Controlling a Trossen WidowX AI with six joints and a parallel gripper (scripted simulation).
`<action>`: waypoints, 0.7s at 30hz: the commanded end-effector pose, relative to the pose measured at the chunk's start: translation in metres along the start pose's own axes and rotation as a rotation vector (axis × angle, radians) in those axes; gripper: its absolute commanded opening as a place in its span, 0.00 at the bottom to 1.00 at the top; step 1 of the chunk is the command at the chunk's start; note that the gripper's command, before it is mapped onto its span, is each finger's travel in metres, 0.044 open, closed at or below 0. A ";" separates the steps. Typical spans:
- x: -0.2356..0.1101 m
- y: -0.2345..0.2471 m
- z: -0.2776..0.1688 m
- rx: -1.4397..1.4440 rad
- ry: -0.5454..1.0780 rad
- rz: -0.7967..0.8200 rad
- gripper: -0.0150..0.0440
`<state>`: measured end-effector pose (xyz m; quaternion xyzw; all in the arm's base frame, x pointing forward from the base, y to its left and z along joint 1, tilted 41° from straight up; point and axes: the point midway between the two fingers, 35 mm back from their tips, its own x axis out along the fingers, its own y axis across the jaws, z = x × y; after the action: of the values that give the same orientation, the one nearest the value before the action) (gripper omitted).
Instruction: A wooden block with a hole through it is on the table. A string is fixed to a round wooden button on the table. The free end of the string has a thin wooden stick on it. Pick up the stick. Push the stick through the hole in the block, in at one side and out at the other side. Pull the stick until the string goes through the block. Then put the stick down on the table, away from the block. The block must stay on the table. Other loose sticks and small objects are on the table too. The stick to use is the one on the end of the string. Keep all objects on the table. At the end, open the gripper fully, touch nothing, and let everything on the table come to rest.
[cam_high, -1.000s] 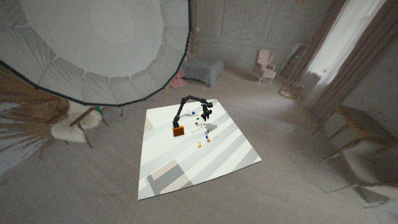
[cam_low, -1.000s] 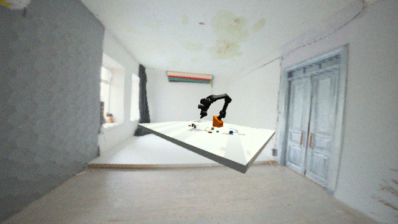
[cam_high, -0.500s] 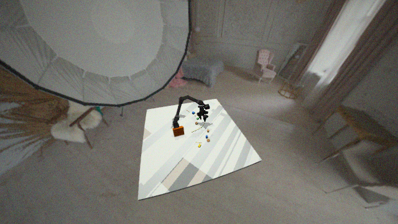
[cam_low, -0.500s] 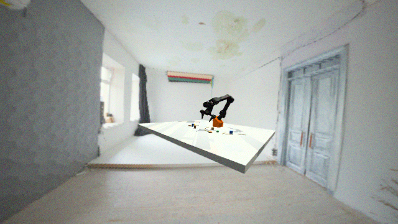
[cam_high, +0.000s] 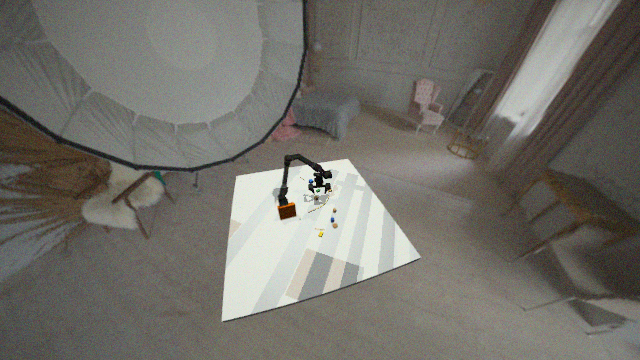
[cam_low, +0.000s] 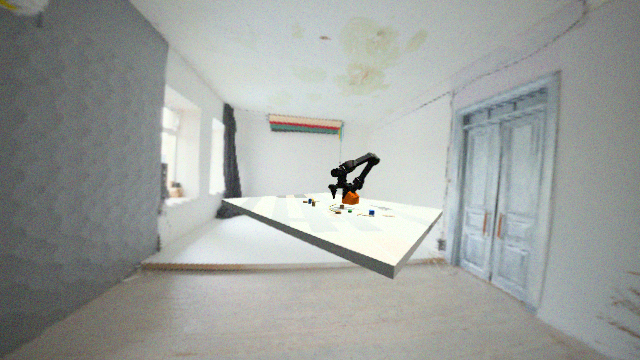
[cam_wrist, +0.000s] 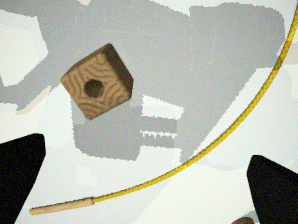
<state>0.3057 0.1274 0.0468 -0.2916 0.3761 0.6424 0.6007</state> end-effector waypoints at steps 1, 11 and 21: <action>0.009 0.029 0.014 -0.566 -0.125 -0.001 1.00; 0.009 0.029 0.014 -0.566 -0.125 -0.001 1.00; 0.008 0.029 0.013 -0.420 -0.124 0.008 1.00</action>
<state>0.2766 0.1432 0.0507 -0.3961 0.1627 0.7346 0.5263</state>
